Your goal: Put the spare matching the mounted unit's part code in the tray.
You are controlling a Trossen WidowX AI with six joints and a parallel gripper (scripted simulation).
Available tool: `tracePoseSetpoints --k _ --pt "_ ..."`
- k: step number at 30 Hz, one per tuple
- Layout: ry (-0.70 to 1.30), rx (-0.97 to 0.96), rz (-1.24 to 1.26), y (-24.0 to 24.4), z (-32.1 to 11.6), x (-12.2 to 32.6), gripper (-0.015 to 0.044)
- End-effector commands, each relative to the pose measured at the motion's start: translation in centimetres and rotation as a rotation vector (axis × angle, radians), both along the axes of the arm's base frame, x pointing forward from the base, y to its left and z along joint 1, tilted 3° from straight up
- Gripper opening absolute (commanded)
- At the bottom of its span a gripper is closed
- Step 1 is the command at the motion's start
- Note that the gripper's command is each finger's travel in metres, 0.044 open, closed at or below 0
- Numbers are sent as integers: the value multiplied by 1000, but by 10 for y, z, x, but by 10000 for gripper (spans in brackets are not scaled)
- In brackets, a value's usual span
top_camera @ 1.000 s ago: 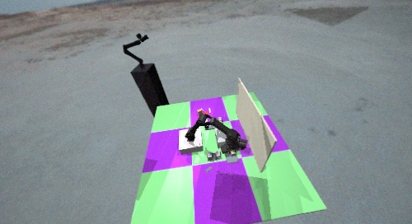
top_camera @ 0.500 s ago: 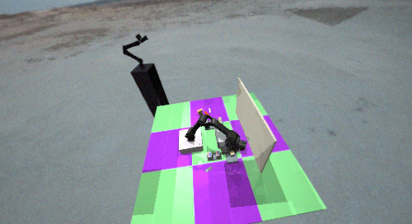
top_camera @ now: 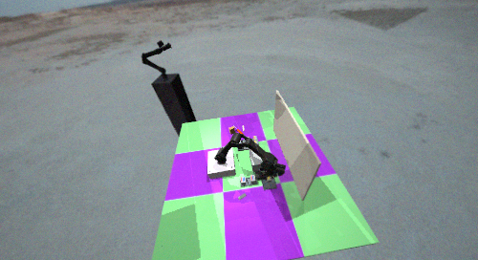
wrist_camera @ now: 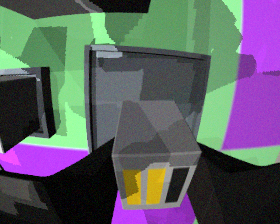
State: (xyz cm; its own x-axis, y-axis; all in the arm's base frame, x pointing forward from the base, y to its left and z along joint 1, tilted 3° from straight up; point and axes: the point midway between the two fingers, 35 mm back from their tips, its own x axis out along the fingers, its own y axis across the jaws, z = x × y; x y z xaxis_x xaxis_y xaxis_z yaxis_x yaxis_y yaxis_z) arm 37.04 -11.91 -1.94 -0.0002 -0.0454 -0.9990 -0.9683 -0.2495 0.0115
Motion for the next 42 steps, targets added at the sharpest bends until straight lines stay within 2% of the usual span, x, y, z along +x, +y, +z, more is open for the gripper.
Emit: tracePoseSetpoints --k 1,6,23,25,31,42 --pt "2 -2 4 0 -5 -1 0" --pt "2 -2 4 0 -9 -2 0" --pt "0 0 0 0 -6 -1 440" --pt "0 0 0 0 5 0 440" --pt "2 -2 4 5 98 -1 440" --pt "-25 -7 7 4 101 3 440"
